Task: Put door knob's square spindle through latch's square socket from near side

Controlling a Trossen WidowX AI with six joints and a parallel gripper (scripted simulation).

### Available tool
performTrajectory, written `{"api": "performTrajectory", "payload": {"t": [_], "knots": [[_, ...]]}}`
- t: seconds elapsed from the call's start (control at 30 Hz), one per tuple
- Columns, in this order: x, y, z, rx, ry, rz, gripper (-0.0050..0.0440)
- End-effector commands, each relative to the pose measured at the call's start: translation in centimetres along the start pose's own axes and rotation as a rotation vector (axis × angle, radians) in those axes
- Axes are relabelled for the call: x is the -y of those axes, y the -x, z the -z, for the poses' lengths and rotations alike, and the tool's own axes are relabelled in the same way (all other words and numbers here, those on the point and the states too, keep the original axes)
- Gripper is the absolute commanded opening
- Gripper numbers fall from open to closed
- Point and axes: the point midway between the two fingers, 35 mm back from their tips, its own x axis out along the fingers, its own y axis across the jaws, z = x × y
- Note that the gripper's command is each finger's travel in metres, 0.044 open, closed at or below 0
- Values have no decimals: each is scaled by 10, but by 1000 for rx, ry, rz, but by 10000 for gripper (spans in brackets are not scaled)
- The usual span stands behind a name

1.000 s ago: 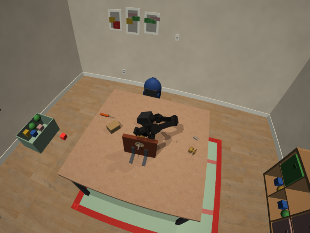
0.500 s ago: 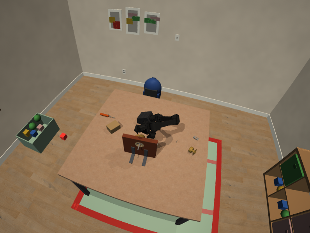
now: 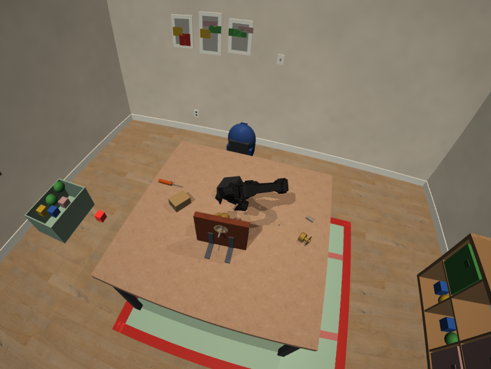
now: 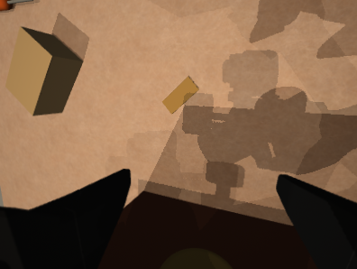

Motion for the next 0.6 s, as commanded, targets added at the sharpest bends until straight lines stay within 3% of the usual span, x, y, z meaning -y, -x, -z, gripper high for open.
{"api": "performTrajectory", "payload": {"t": [0.0,0.57], "knots": [[0,0,-9,-2,1,-4,440],[-24,57,-17,-9,-14,-10,440]]}}
